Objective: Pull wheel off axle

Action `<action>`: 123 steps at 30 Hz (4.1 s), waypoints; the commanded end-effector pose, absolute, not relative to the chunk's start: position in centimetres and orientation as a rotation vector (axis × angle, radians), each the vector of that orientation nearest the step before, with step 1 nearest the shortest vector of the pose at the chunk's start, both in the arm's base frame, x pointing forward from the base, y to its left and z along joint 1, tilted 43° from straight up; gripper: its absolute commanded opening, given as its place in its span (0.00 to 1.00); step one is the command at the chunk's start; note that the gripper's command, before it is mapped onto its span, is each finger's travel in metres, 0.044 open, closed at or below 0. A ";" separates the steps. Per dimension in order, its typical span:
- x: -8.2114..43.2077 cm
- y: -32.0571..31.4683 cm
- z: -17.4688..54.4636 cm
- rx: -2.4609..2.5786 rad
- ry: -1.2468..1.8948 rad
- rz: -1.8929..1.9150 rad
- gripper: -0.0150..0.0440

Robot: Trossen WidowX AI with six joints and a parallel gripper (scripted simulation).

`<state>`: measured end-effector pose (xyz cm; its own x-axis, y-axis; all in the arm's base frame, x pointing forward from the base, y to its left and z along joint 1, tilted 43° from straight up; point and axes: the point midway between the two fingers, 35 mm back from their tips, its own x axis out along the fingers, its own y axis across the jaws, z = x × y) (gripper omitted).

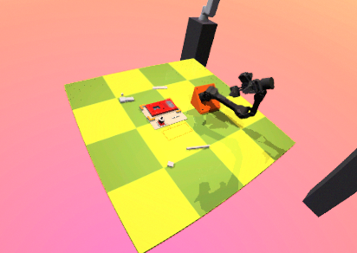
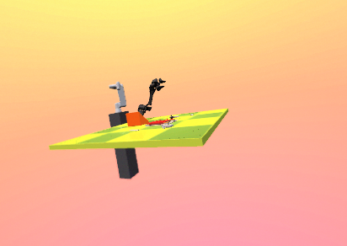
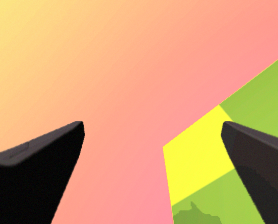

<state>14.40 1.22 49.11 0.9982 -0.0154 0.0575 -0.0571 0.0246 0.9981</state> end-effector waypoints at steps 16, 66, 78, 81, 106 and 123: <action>25.6 -10.4 40.3 1.339 0.368 -0.037 0.76; 36.3 -3.5 7.7 0.601 1.392 0.521 0.76; 36.9 0.7 3.5 0.604 1.390 0.525 0.76; 36.9 0.7 3.5 0.604 1.390 0.525 0.76; 37.0 0.2 3.8 0.599 1.387 0.520 0.25; 36.9 -0.1 4.2 0.600 1.388 0.520 0.25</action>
<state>37.00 0.21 4.01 0.1141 0.6620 -0.7408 0.0066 0.7451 0.6669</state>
